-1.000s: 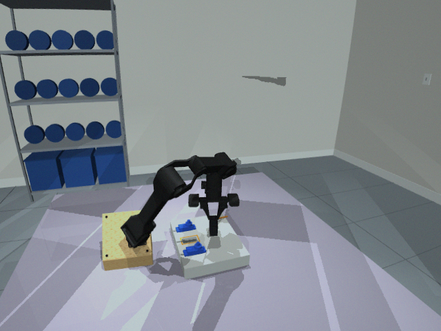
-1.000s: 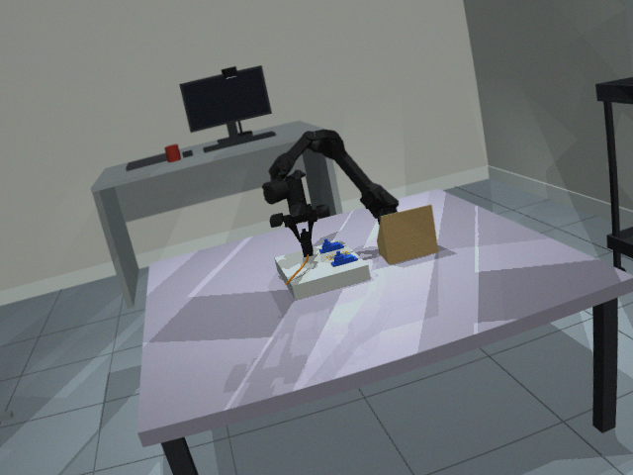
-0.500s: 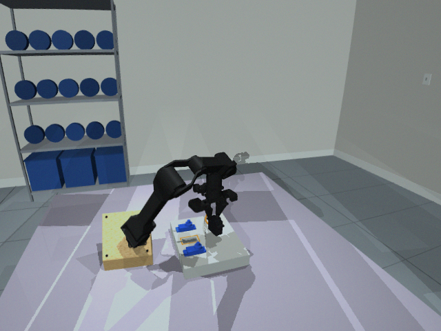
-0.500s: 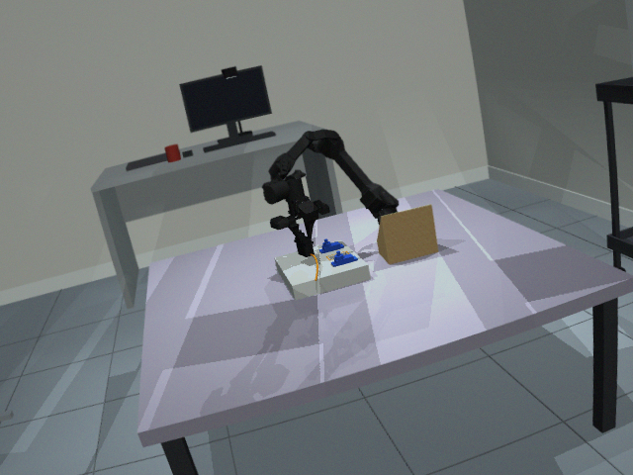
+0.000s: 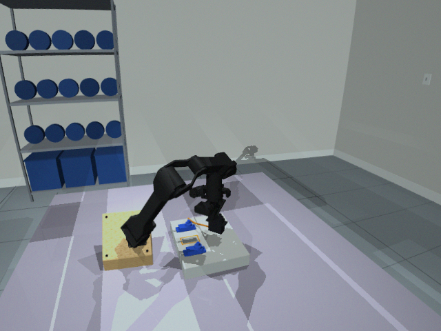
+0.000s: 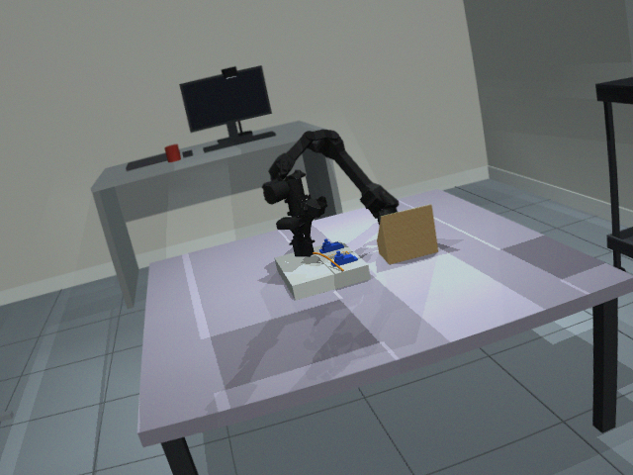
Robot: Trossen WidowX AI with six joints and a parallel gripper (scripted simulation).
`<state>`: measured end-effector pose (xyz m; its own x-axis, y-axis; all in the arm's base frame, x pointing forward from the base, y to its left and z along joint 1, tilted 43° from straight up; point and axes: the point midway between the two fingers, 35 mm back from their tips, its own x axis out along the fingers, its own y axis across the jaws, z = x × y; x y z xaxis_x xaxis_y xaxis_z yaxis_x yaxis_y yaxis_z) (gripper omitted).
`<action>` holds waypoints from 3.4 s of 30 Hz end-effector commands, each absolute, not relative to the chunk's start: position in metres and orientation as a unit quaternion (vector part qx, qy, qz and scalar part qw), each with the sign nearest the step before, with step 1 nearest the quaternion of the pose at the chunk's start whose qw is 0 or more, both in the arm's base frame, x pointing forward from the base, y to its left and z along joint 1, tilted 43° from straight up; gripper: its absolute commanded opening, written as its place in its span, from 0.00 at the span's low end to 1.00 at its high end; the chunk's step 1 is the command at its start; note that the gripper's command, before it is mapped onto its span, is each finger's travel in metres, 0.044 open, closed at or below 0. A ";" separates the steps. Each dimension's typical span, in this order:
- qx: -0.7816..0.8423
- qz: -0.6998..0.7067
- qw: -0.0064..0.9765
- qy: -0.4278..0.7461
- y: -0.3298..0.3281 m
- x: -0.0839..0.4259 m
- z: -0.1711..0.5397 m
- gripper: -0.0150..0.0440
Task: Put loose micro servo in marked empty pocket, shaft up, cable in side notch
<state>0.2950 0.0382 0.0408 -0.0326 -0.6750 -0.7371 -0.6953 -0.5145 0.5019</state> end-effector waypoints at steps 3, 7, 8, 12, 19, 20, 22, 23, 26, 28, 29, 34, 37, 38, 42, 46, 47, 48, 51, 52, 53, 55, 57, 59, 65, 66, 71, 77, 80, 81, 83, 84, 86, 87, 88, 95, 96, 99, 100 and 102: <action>-0.693 0.572 -0.067 0.433 0.039 0.295 0.042 0.25; -0.687 0.601 -0.115 0.392 0.039 0.295 0.042 0.25; -0.685 0.607 -0.127 0.382 0.039 0.295 0.042 0.25; -0.675 0.632 -0.174 0.339 0.039 0.295 0.042 0.25; -0.649 0.668 -0.252 0.262 0.039 0.295 0.042 0.25; -0.647 0.670 -0.258 0.256 0.039 0.295 0.042 0.25; -0.647 0.671 -0.260 0.254 0.039 0.295 0.042 0.25; -0.647 0.671 -0.260 0.254 0.039 0.295 0.042 0.25; -0.647 0.671 -0.260 0.254 0.039 0.295 0.042 0.25; -0.647 0.671 -0.260 0.254 0.039 0.293 0.042 0.25; -0.646 0.671 -0.260 0.254 0.039 0.291 0.042 0.25; -0.646 0.671 -0.260 0.254 0.039 0.273 0.042 0.25; -0.646 0.671 -0.260 0.254 0.039 0.260 0.043 0.25; -0.646 0.671 -0.260 0.254 0.039 0.255 0.043 0.25; -0.646 0.672 -0.260 0.254 0.040 0.237 0.043 0.25; -0.645 0.672 -0.260 0.254 0.040 0.219 0.044 0.25; -0.645 0.672 -0.260 0.254 0.040 0.214 0.044 0.25; -0.645 0.672 -0.260 0.254 0.040 0.210 0.044 0.25; -0.645 0.672 -0.261 0.254 0.040 0.196 0.044 0.25; -0.645 0.672 -0.261 0.254 0.040 0.192 0.045 0.25; -0.645 0.672 -0.261 0.254 0.040 0.188 0.045 0.25; -0.645 0.673 -0.261 0.254 0.040 0.185 0.045 0.25; -0.645 0.673 -0.261 0.254 0.040 0.185 0.045 0.25; -0.645 0.673 -0.261 0.254 0.039 0.185 0.044 0.25; -0.645 0.672 -0.261 0.254 0.033 0.186 0.037 0.25; -0.645 0.672 -0.261 0.254 0.032 0.186 0.036 0.25; -0.645 0.672 -0.261 0.254 0.027 0.186 0.031 0.25; -0.645 0.672 -0.261 0.254 0.026 0.186 0.030 0.25; -0.645 0.672 -0.261 0.254 0.026 0.186 0.030 0.25; -0.645 0.672 -0.261 0.254 0.026 0.186 0.030 0.25; -0.645 0.672 -0.261 0.254 0.026 0.186 0.030 0.25; -0.645 0.672 -0.261 0.254 0.026 0.186 0.030 0.25; -0.645 0.672 -0.261 0.254 0.025 0.186 0.029 0.25; -0.645 0.672 -0.261 0.254 0.025 0.186 0.028 0.25; -0.645 0.672 -0.261 0.254 0.024 0.185 0.028 0.25; -0.645 0.672 -0.261 0.254 0.019 0.185 0.023 0.25; -0.645 0.672 -0.261 0.254 0.019 0.185 0.022 0.25; -0.645 0.672 -0.261 0.254 0.017 0.185 0.020 0.25; -0.645 0.672 -0.261 0.254 0.016 0.185 0.019 0.25; -0.645 0.672 -0.261 0.254 0.015 0.185 0.017 0.25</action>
